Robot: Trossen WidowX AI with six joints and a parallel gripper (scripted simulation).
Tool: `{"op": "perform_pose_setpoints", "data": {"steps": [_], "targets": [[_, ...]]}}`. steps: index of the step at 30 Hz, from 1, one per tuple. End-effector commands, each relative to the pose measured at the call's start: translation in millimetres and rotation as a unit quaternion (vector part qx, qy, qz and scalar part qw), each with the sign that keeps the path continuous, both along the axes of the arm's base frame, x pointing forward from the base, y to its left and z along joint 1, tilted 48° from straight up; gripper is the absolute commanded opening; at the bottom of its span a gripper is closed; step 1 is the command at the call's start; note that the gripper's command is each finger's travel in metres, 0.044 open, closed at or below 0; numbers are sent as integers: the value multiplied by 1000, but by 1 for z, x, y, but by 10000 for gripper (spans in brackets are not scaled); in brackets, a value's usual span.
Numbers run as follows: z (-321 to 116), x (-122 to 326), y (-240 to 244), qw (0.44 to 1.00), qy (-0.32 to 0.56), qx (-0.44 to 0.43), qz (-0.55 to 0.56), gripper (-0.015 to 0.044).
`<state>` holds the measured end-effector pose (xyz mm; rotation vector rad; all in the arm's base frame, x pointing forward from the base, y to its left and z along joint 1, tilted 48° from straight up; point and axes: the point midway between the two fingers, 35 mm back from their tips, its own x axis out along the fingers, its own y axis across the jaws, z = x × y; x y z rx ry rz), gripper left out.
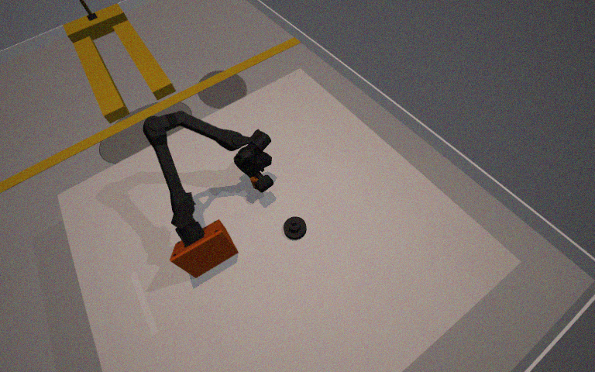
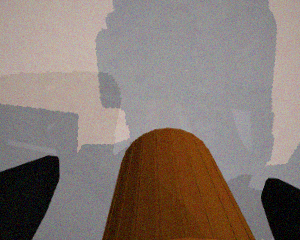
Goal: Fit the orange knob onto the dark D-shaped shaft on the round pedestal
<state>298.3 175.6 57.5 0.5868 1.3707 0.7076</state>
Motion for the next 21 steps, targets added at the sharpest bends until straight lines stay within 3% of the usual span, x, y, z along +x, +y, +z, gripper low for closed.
{"op": "perform_pose_setpoints", "data": {"steps": [1, 6, 14, 19, 21], "targets": [[-4, -2, 0, 1000, 6, -2, -2, 335], [-4, -2, 0, 1000, 6, -2, -2, 204], [-4, -2, 0, 1000, 6, -2, -2, 150], [4, 1, -12, 1000, 5, -6, -2, 19], [10, 2, -22, 1000, 5, -9, -2, 0]]}}
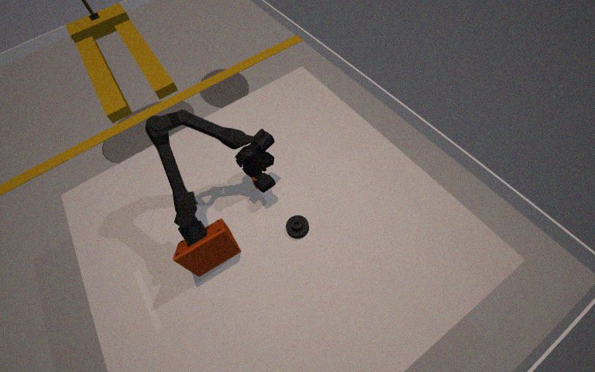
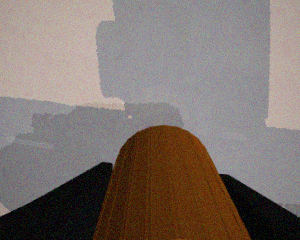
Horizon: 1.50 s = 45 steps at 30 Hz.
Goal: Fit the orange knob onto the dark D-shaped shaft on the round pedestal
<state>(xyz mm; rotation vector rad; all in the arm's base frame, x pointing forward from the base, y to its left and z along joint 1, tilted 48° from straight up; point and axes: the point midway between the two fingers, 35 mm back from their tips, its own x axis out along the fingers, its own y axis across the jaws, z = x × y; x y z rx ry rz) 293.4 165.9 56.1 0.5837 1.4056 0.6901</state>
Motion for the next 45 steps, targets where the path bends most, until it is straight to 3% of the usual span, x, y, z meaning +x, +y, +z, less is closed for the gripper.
{"op": "perform_pose_setpoints", "data": {"steps": [1, 20, 45], "targets": [[15, 7, -18, 1000, -10, -1, -3, 0], [84, -7, -99, 1000, -9, 3, -3, 0], [32, 20, -135, 1000, -11, -4, -5, 0]]}}
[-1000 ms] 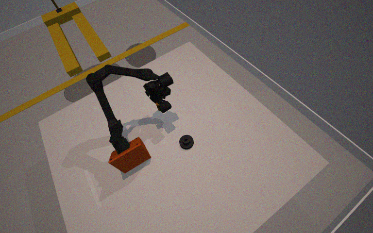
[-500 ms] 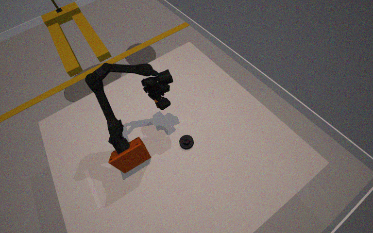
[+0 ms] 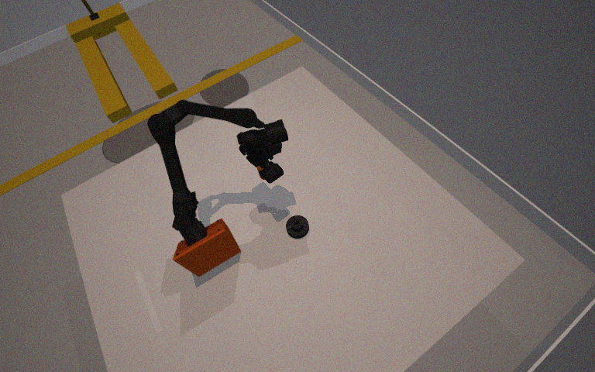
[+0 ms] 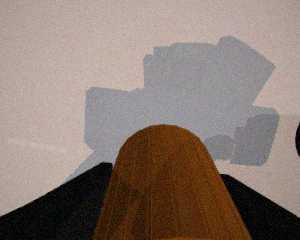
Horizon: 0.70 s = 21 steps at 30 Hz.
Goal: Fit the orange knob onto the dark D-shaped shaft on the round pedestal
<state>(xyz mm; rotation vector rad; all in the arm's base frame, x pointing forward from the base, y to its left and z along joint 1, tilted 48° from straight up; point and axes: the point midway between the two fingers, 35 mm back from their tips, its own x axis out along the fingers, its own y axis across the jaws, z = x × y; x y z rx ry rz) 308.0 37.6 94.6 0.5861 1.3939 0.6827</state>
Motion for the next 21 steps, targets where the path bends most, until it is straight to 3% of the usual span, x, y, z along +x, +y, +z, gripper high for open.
{"op": "perform_pose_setpoints", "data": {"steps": [1, 21], "targets": [[-9, 6, -9, 1000, -6, -4, 0, 0], [-64, 18, -44, 1000, -6, -7, 0, 0]]}}
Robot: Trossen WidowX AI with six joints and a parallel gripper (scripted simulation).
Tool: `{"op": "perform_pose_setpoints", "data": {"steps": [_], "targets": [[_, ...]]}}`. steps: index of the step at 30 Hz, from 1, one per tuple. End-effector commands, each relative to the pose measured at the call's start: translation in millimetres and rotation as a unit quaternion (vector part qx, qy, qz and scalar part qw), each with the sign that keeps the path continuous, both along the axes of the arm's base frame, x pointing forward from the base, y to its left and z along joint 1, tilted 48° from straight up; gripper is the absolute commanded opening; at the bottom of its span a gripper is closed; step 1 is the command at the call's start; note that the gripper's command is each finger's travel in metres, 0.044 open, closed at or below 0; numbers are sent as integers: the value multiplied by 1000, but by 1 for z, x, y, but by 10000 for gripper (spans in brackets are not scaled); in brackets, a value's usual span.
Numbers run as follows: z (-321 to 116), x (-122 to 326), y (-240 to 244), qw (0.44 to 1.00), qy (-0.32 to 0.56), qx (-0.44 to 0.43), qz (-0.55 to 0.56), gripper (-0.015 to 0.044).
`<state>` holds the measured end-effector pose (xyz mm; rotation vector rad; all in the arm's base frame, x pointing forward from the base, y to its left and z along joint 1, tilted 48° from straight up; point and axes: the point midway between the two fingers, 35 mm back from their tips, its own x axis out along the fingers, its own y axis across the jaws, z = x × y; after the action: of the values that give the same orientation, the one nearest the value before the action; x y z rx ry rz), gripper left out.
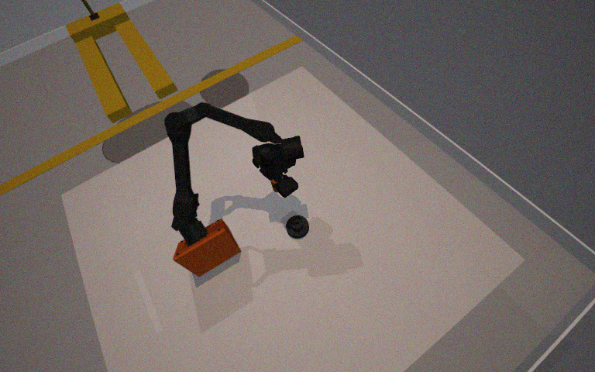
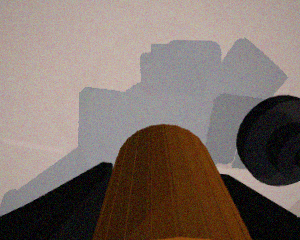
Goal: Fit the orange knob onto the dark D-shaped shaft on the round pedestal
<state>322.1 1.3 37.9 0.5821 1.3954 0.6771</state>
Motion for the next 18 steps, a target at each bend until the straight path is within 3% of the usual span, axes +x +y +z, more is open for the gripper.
{"op": "perform_pose_setpoints", "data": {"steps": [1, 18], "targets": [[-10, 4, -9, 1000, -6, -4, 1, 0], [-59, 2, -37, 1000, -6, -2, 1, 0]]}}
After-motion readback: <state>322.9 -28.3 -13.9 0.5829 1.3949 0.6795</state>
